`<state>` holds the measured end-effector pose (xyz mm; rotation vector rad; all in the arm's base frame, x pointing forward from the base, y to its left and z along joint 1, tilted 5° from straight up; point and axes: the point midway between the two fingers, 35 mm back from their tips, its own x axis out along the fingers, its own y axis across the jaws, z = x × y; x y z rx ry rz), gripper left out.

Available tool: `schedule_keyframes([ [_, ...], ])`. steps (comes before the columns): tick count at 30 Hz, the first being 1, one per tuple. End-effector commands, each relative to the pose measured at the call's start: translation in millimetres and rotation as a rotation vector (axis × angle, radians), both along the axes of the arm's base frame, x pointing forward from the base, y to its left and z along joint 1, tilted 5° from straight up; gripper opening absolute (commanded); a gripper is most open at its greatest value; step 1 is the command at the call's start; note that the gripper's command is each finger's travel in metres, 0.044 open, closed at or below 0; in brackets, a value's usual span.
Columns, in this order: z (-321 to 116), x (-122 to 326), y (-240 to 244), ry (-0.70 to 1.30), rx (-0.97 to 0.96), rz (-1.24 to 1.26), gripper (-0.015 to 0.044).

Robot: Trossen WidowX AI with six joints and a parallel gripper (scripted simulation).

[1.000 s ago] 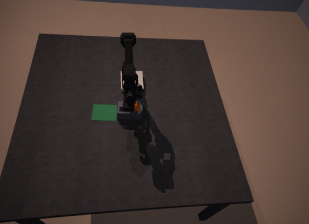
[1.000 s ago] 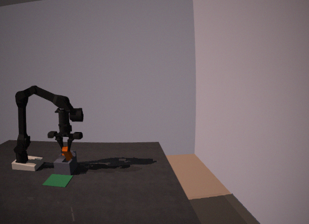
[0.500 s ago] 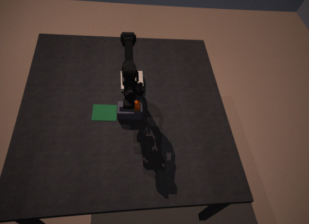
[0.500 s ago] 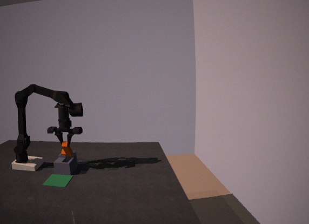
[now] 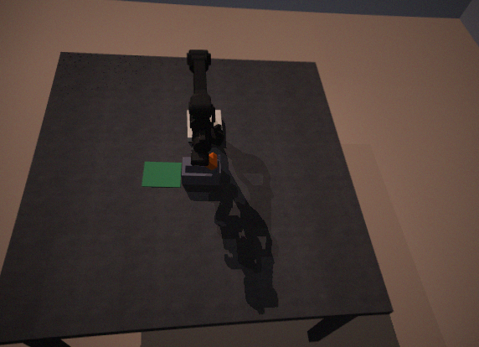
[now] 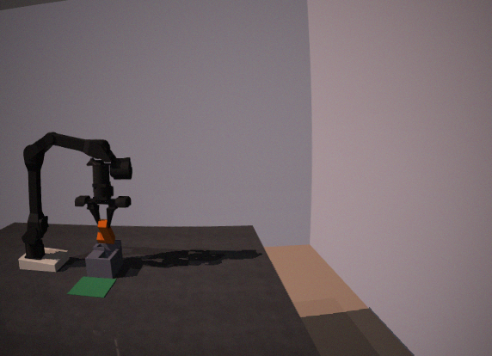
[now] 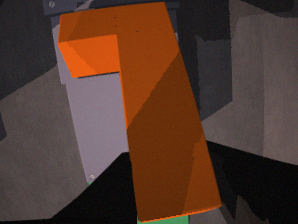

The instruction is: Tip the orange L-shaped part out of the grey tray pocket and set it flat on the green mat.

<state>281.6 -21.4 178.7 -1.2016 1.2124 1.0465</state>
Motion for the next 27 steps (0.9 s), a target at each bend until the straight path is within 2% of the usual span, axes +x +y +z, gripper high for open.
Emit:
schedule_keyframes([
  [1,3.9,-0.2,0.6,-0.003,0.003,-0.004,0.0000],
  [7,4.0,-1.8,-9.2,-0.003,0.003,-0.004,0.0000],
  [27,3.4,-17.4,-89.8,-0.001,-0.005,-0.004,0.0000],
])
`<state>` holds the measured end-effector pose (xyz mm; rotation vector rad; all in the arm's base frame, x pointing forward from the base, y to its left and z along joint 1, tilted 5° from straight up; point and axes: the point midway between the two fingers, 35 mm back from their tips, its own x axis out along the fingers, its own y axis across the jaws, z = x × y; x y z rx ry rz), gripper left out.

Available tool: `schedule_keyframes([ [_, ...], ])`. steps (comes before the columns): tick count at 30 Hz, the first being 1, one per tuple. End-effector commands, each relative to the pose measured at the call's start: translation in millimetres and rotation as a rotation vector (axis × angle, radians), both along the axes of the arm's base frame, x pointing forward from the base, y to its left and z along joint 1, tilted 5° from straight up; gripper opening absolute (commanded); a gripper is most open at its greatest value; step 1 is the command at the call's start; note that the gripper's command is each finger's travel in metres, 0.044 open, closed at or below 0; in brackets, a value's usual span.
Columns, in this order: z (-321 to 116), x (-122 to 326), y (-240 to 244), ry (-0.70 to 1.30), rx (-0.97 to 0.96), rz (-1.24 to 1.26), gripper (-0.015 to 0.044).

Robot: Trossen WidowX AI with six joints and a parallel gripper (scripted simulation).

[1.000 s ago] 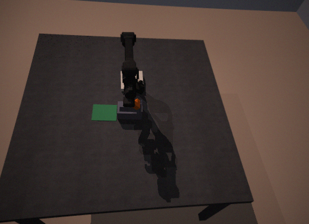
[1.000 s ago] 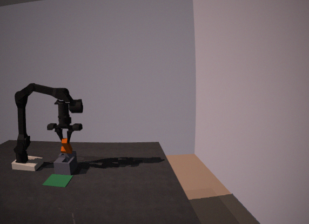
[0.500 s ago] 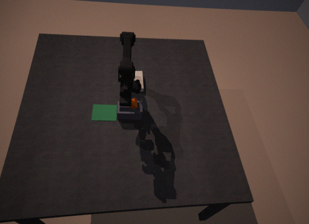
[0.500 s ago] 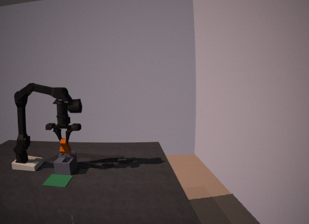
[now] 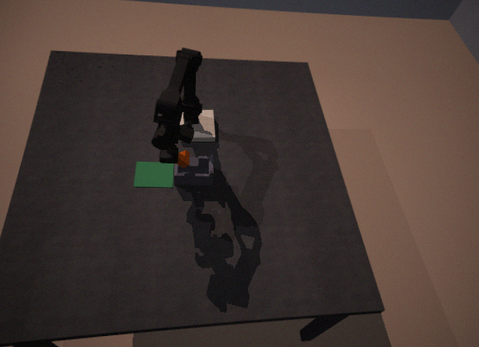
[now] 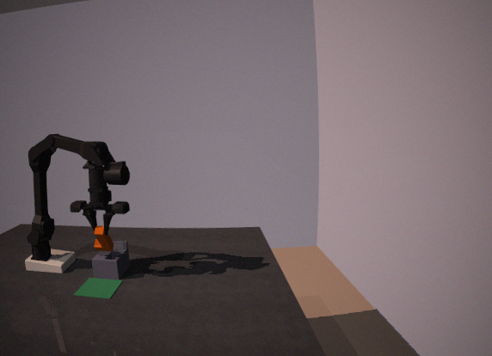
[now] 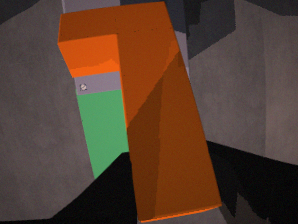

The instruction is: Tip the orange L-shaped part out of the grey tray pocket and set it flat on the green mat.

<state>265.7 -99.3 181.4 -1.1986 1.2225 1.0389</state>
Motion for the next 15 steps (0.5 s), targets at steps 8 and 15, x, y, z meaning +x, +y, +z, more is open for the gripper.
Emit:
schedule_keyframes([
  [8,1.6,-8.3,-43.1,-0.003,-0.002,0.005,0.0000],
  [15,2.7,-14.2,-72.8,-0.002,-0.005,0.005,0.0000],
])
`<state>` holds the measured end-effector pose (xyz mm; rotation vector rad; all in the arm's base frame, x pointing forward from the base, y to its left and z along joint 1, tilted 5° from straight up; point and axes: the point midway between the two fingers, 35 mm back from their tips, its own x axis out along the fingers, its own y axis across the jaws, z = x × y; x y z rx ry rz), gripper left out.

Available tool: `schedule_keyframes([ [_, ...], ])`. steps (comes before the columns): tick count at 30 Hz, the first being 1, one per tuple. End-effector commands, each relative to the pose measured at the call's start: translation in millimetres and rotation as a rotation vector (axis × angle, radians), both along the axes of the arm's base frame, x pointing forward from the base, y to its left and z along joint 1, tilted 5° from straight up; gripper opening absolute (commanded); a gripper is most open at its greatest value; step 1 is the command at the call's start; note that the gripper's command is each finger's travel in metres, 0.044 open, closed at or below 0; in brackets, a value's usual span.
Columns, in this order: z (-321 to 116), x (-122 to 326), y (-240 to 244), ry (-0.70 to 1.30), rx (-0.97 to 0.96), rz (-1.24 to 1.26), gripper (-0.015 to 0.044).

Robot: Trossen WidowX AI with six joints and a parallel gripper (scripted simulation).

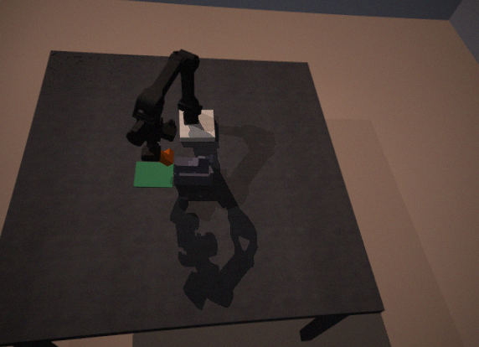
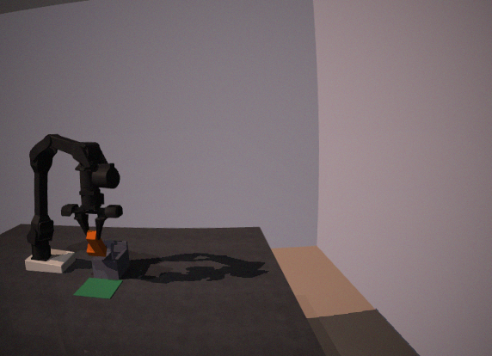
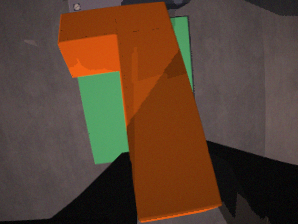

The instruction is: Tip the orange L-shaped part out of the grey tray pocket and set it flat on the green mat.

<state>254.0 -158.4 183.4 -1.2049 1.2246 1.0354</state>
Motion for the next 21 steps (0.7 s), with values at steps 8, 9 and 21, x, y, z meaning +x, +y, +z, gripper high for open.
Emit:
schedule_keyframes([
  [8,0.4,-5.2,-26.2,0.000,0.000,0.004,0.0000],
  [9,-0.3,-5.1,-26.2,0.000,0.000,0.004,0.0000],
  [21,-17.9,-3.3,-27.3,0.000,0.000,0.004,0.0000],
])
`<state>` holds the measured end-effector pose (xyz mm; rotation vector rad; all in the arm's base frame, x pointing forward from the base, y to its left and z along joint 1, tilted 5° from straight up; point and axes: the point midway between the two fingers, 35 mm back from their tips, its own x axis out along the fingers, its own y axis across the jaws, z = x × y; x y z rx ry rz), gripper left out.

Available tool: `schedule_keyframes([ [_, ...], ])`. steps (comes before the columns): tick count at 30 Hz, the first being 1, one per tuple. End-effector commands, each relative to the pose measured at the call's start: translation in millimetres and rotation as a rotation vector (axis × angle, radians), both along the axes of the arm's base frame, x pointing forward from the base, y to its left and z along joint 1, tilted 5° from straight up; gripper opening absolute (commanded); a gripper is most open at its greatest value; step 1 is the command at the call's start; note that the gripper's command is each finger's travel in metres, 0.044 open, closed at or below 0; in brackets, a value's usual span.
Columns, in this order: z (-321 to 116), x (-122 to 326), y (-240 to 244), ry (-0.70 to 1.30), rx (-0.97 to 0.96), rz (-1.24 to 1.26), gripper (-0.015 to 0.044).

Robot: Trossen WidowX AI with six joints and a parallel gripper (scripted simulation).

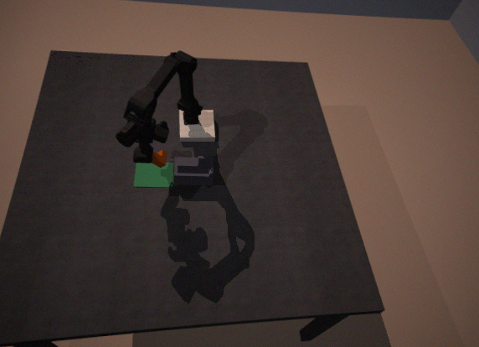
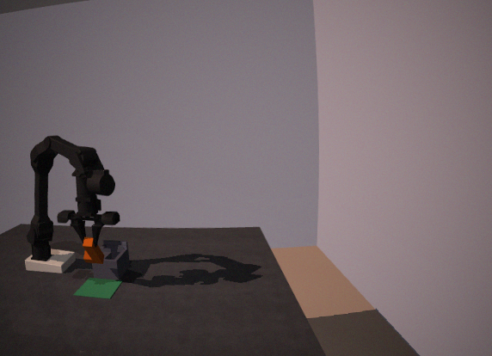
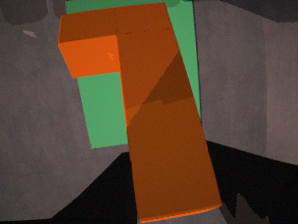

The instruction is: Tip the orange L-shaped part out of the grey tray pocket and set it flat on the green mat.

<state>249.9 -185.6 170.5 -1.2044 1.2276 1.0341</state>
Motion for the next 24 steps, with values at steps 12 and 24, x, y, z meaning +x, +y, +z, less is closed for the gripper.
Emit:
schedule_keyframes([
  [12,-23.8,2.6,-1.1,-0.002,0.002,0.006,0.0000],
  [24,-42.5,4.3,-2.1,-0.002,0.002,0.006,0.0000],
])
